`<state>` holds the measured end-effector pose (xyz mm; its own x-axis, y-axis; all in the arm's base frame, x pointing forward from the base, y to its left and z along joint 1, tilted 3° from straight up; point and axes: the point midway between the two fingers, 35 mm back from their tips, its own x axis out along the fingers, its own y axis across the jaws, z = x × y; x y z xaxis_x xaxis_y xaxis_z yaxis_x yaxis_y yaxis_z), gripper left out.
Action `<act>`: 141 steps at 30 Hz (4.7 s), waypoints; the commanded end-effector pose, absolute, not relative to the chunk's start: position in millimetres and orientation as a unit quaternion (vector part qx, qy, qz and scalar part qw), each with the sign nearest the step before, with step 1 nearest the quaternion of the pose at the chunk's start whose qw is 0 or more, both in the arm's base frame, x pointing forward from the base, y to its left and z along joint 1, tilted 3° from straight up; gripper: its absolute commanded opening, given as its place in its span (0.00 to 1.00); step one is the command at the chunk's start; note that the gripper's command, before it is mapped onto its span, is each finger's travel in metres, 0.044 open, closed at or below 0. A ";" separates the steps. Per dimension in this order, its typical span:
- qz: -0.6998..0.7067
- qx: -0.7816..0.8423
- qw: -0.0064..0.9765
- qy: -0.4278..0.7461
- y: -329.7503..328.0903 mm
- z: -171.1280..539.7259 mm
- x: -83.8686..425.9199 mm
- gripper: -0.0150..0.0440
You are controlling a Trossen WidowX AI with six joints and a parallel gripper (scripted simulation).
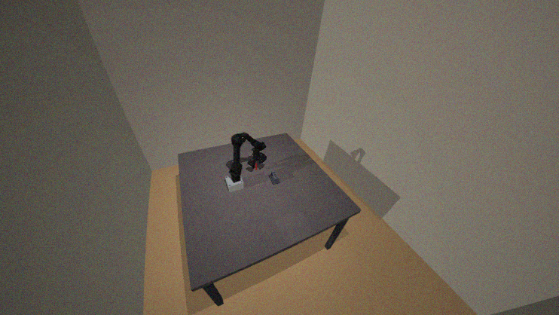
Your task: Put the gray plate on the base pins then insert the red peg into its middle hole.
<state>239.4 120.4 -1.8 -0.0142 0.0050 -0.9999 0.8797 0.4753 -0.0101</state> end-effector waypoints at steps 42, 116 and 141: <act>-0.367 0.359 0.598 0.616 122.6 31.8 243.2 0.25; -0.371 0.356 0.604 0.609 -25.5 67.6 336.4 0.25; -0.371 0.355 0.603 0.610 -67.0 66.7 343.0 0.25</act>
<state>343.8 -66.2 69.3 -0.0093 -0.0131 -0.9999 0.8825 0.4701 -0.0144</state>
